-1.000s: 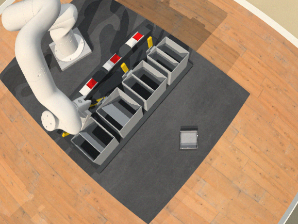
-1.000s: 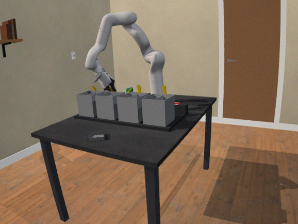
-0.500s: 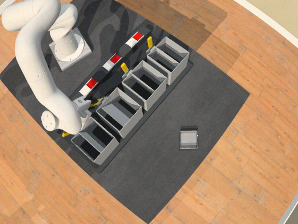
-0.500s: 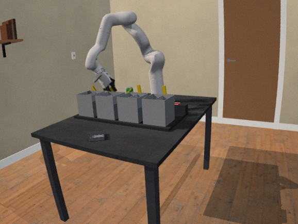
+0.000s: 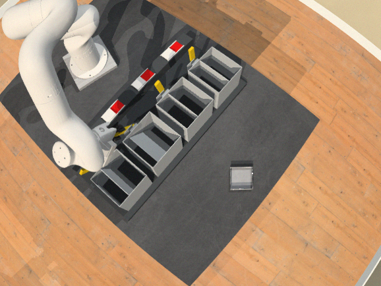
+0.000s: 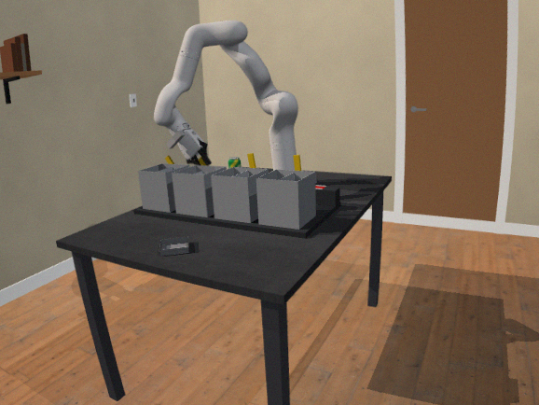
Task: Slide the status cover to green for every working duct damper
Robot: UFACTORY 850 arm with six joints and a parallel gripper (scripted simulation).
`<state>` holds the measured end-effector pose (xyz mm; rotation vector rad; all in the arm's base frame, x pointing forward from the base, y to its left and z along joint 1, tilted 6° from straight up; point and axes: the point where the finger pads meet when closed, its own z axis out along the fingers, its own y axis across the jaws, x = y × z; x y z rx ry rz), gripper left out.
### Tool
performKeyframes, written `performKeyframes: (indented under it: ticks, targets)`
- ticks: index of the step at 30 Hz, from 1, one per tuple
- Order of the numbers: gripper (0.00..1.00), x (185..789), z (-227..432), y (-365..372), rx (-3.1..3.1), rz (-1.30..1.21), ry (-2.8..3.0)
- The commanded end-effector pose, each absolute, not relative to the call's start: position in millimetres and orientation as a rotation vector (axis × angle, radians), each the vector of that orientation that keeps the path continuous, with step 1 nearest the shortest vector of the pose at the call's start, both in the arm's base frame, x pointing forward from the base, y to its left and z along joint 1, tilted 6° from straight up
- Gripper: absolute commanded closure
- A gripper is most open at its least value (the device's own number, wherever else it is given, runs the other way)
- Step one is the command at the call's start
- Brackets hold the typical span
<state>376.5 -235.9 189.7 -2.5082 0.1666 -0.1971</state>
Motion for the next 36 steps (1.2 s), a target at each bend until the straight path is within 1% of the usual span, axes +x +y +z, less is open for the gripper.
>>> performKeyframes:
  ticks: [1,21,33,36]
  targets:
    - [0.61,375.9,195.4,-240.0,-2.509,-0.199,0.166]
    - [0.61,364.7,245.3,-275.3,-2.509,-0.199,0.166]
    - [0.61,363.4,251.8,-279.7,-2.51,-0.199,0.166]
    - [0.61,372.4,256.8,-273.3,-2.557,-0.2,0.173]
